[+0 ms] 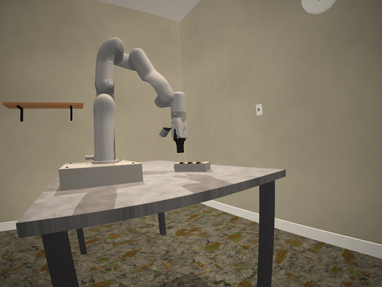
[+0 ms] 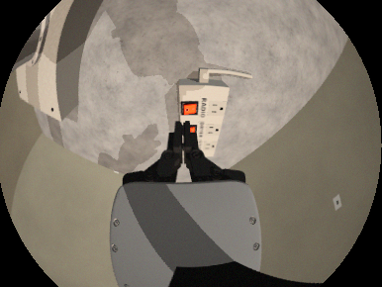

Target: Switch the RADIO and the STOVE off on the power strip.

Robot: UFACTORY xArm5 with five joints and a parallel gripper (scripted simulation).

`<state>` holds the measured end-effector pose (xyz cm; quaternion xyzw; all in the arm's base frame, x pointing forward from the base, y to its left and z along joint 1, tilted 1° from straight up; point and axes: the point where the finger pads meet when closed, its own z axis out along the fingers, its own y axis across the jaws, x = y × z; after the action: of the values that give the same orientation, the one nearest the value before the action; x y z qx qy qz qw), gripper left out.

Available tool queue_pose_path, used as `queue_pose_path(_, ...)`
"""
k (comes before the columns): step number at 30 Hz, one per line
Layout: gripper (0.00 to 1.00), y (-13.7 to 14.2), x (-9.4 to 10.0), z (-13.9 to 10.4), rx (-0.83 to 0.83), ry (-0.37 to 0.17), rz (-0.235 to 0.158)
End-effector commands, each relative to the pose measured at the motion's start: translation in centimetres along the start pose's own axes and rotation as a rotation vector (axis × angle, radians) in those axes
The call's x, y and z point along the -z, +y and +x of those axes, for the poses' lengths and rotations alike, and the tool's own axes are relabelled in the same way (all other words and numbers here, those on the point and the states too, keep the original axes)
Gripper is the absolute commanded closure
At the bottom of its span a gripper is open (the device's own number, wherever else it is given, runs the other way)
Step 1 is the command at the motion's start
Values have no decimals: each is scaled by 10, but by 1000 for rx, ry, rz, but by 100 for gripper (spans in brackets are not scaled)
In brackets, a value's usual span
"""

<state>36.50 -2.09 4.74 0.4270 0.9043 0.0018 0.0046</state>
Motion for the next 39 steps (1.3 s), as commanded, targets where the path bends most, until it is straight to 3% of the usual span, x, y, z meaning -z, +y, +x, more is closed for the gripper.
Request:
queue_pose_path(1,100,1,0,-1,0,-2,-2)
queue_pose_path(39,100,1,-37,0,0,-2,-3)
